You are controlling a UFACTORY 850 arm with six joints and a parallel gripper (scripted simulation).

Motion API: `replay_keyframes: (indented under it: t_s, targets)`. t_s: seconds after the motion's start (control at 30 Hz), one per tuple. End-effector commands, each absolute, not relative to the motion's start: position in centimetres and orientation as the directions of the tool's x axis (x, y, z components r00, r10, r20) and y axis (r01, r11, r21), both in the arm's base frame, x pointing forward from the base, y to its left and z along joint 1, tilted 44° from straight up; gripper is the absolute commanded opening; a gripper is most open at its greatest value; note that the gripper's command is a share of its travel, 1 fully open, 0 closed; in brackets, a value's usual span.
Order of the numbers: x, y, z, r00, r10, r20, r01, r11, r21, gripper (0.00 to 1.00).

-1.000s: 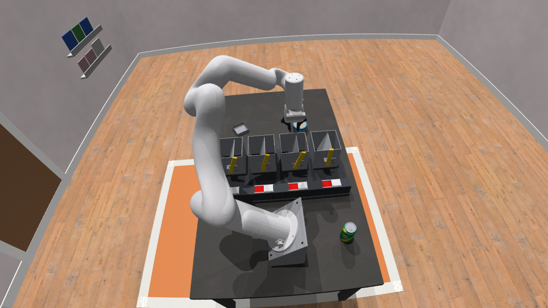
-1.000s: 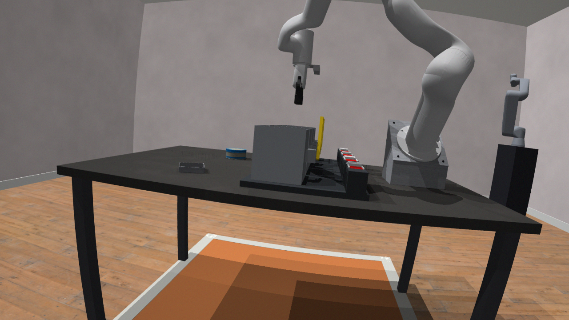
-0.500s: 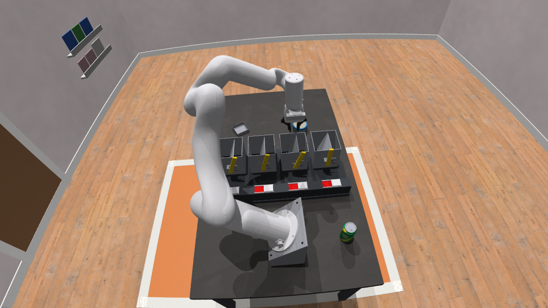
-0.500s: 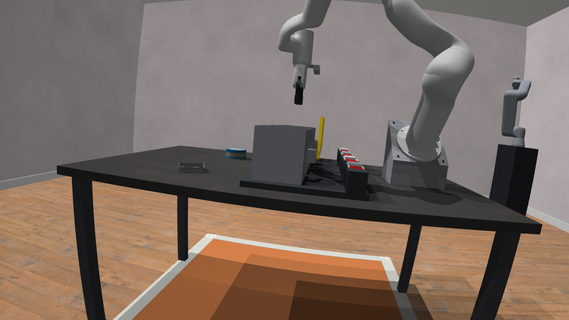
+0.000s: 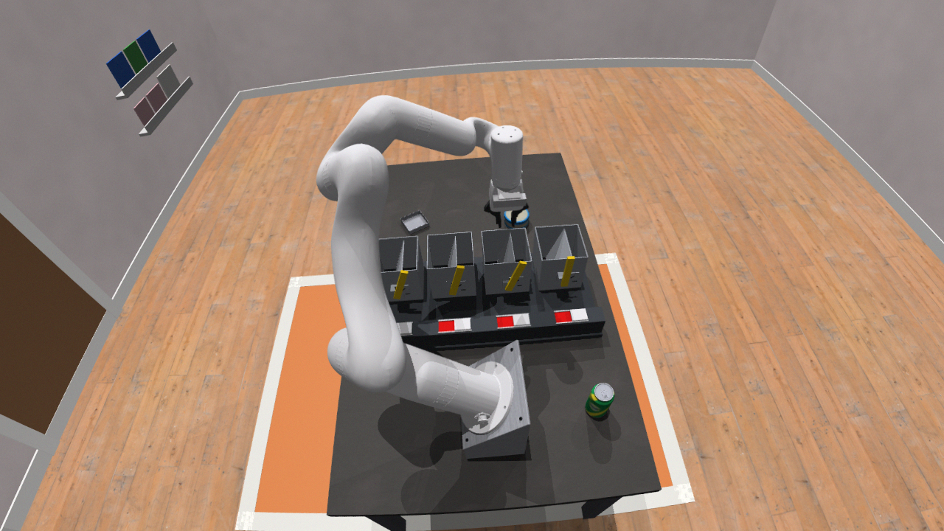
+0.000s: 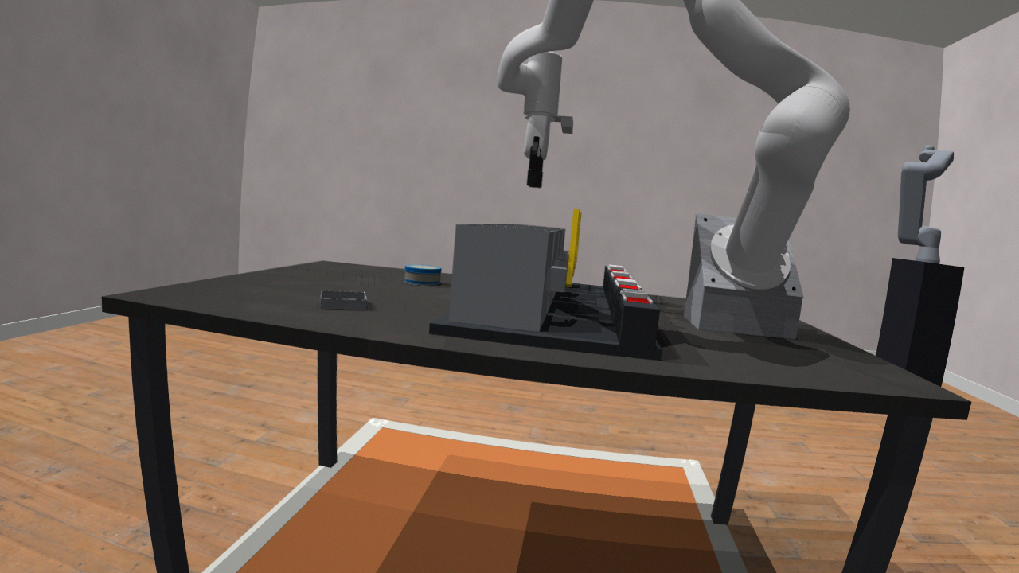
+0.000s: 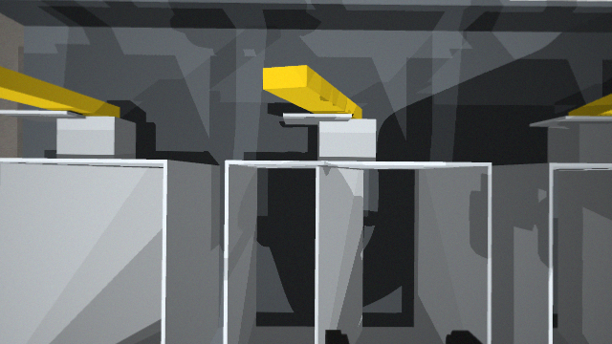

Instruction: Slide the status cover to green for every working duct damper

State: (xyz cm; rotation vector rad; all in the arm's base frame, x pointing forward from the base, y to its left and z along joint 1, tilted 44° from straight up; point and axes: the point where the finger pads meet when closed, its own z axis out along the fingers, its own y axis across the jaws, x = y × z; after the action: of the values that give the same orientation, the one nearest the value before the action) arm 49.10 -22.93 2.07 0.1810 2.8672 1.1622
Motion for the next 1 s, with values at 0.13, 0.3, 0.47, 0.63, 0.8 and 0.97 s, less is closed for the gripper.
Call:
replay_keyframes:
  t_s: [0.13,0.3,0.47,0.63,0.8,0.97]
  targets:
    - [49.2,-23.0,2.1,-0.992,0.125,0.003,0.091,0.713,0.695,0.39]
    - [49.2,-23.0,2.1,-0.992,0.125,0.003,0.091,0.713,0.695,0.39]
    - [45.3,-23.2,0.1,-0.992,0.124,0.003,0.082,0.637,0.767,0.39]
    - [42.9,-23.4,-1.2,-0.992,0.124,0.004,0.076,0.584,0.808,0.39]
    - [39.8,-23.5,-2.8,-0.992,0.124,0.004,0.068,0.514,0.855,0.39]
    - [37.6,-23.5,-3.9,-0.992,0.125,0.003,0.06,0.459,0.886,0.39]
